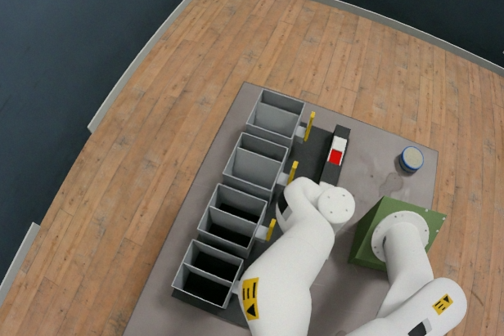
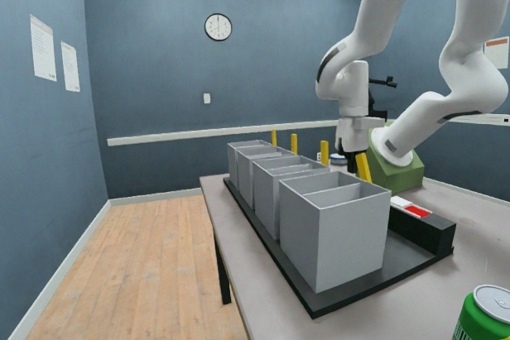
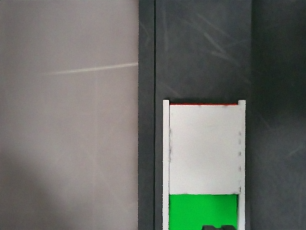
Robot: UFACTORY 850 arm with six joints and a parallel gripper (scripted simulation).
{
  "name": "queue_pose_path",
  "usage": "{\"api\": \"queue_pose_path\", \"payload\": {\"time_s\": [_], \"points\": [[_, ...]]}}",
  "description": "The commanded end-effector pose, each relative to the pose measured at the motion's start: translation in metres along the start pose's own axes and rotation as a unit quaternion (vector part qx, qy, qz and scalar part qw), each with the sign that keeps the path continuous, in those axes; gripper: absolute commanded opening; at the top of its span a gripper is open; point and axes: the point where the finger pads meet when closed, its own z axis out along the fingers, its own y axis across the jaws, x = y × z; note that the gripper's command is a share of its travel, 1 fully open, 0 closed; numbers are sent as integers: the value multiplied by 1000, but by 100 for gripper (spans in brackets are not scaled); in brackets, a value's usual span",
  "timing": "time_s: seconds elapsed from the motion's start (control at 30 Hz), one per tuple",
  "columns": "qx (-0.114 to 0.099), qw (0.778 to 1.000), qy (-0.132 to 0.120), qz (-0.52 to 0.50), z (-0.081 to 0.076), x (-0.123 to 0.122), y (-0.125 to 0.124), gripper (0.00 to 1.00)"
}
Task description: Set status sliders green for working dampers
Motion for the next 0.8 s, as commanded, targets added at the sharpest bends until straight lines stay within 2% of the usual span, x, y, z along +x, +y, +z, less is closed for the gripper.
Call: {"api": "queue_pose_path", "payload": {"time_s": [0.0, 0.33, 0.37, 0.77], "points": [[0, 1000, 0, 0, -5, 0, 0, 0], [0, 1000, 0, 0, -5, 0, 0, 0], [0, 1000, 0, 0, -5, 0, 0, 100], [0, 1000, 0, 0, -20, 0, 1, 100]]}}
